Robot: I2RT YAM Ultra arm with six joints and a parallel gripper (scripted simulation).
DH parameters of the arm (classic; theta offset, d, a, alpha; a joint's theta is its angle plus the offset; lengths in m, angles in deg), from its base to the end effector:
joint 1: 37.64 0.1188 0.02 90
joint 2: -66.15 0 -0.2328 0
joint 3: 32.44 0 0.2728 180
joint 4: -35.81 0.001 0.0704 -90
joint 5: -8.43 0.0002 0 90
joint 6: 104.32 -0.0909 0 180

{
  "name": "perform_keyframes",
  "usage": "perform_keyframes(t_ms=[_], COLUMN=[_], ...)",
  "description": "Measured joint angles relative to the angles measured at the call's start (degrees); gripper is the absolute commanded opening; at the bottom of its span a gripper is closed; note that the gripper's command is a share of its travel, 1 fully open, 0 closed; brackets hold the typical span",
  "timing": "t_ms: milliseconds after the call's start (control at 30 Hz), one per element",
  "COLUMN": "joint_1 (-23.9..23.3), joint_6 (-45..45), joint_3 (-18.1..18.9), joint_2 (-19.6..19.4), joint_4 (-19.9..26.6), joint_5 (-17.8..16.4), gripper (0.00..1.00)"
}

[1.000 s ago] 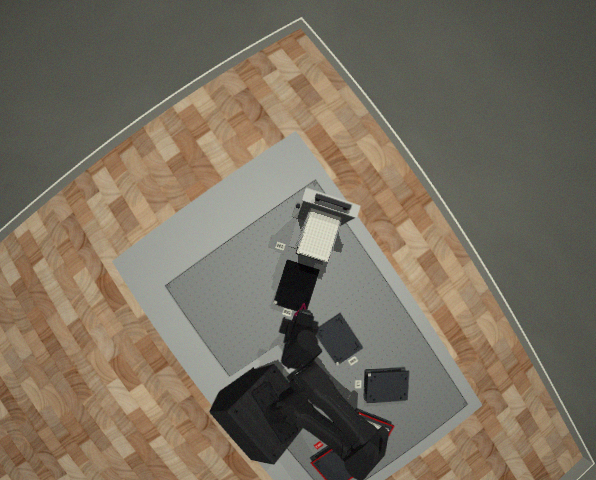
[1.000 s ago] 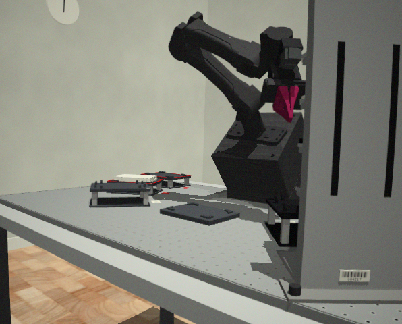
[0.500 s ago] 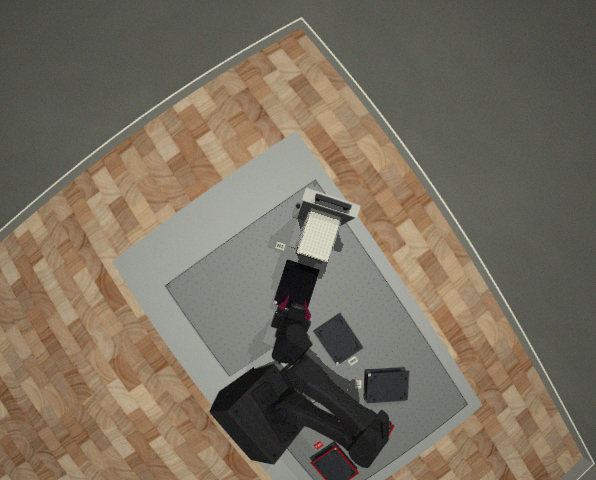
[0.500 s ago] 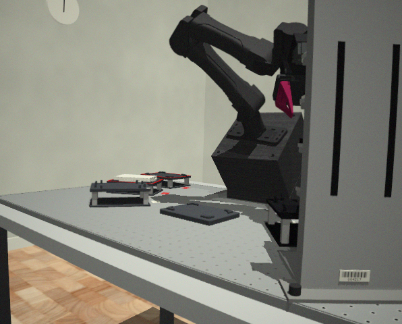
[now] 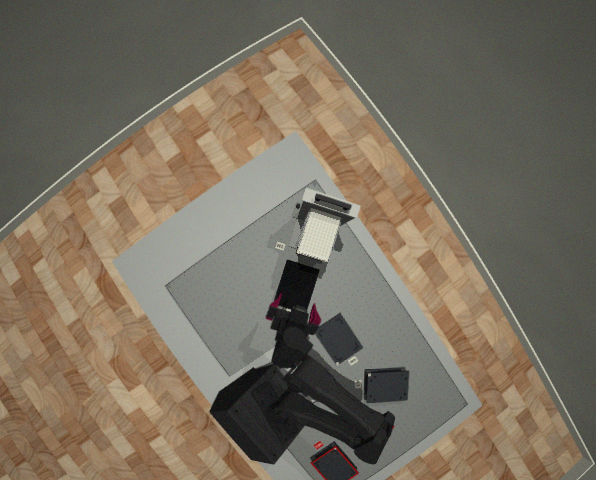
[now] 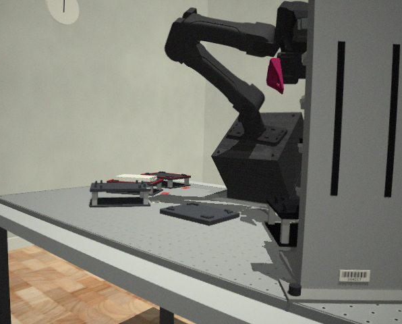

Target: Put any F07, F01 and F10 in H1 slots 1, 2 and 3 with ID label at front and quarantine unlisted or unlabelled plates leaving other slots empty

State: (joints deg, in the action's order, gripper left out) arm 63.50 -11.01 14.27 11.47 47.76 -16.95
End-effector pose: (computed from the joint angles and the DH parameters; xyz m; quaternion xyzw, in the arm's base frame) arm 0.0297 0.2691 0.2335 -0.3590 0.6664 0.0782 0.6487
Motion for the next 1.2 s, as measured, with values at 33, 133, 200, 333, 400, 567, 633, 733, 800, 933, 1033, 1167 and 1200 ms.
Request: perform_keyframes(t_ms=[33,133,200,333,400,567,633,733,800,933,1033,1167,1200], joint_1=[0.48,2.45,3.85,6.56,7.89,10.08,11.10,13.05,14.34,16.61,17.03,17.07,17.09], joint_6=[-0.48,-2.16,-3.52,-6.80,-8.76,-13.27,-15.52,-19.82,-23.32,-31.01,-34.25,-36.24,-36.52], joint_3=[0.46,2.56,4.26,7.85,9.70,13.07,14.86,18.40,21.11,26.23,26.95,27.04,27.04], joint_2=[0.00,-0.20,-0.44,-1.22,-1.79,-2.84,-3.80,-5.53,-6.84,-9.70,-10.01,-10.03,-10.01], joint_4=[1.14,4.74,7.26,12.85,16.02,22.82,26.25,32.17,36.70,46.01,50.05,52.76,53.16], joint_5=[0.52,2.14,3.26,5.55,6.69,8.90,9.77,11.04,11.89,13.38,13.90,14.23,14.25], gripper=[1.00,1.00,1.00,1.00,1.00,1.00,1.00,1.00,1.00,1.00,1.00,1.00,1.00])
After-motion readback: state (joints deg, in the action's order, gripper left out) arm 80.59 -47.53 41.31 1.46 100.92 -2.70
